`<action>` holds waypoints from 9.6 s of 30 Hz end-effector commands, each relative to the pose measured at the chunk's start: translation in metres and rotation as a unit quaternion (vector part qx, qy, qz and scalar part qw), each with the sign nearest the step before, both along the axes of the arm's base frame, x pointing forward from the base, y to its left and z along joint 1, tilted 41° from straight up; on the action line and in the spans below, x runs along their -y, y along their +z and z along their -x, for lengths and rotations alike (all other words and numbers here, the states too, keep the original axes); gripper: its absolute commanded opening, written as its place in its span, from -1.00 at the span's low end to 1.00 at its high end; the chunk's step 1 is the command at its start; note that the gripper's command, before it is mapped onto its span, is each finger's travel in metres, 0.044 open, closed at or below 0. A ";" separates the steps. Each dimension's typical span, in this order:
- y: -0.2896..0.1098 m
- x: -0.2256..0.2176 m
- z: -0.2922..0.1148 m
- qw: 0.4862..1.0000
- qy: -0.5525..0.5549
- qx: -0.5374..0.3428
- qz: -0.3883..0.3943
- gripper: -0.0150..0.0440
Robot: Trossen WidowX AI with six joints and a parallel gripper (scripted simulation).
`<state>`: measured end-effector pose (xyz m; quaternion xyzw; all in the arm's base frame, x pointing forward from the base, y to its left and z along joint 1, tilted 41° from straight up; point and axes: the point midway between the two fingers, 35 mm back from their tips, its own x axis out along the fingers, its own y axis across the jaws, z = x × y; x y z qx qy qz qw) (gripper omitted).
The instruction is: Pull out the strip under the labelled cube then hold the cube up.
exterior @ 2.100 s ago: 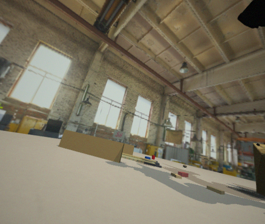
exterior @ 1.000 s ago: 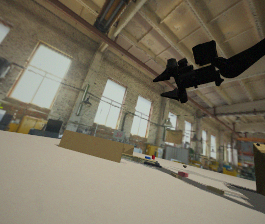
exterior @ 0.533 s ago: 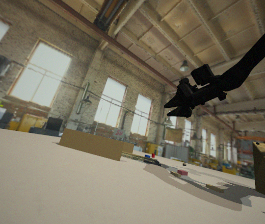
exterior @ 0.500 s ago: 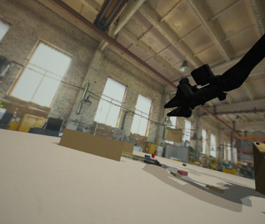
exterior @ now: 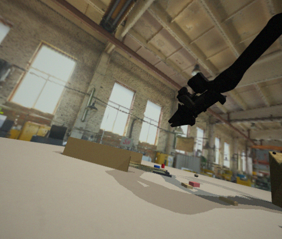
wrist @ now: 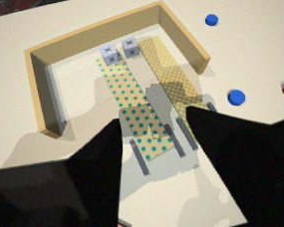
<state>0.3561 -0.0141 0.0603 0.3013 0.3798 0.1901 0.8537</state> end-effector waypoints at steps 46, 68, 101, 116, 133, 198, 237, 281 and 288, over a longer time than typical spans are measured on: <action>-0.102 -0.080 -0.034 0.906 0.367 -0.189 0.089 -0.49; -0.127 -0.105 -0.028 0.906 0.368 -0.189 0.088 -0.49; -0.130 -0.109 -0.027 0.906 0.368 -0.189 0.088 -0.49; -0.132 -0.110 -0.027 0.906 0.368 -0.189 0.088 -0.49; -0.133 -0.111 -0.028 0.906 0.368 -0.189 0.088 -0.49; -0.150 -0.081 0.052 0.906 0.368 -0.192 0.088 -0.49; -0.160 -0.060 0.108 0.905 0.368 -0.193 0.088 -0.49; -0.166 -0.047 0.140 0.905 0.368 -0.194 0.088 -0.49; -0.166 -0.047 0.140 0.905 0.368 -0.194 0.088 -0.49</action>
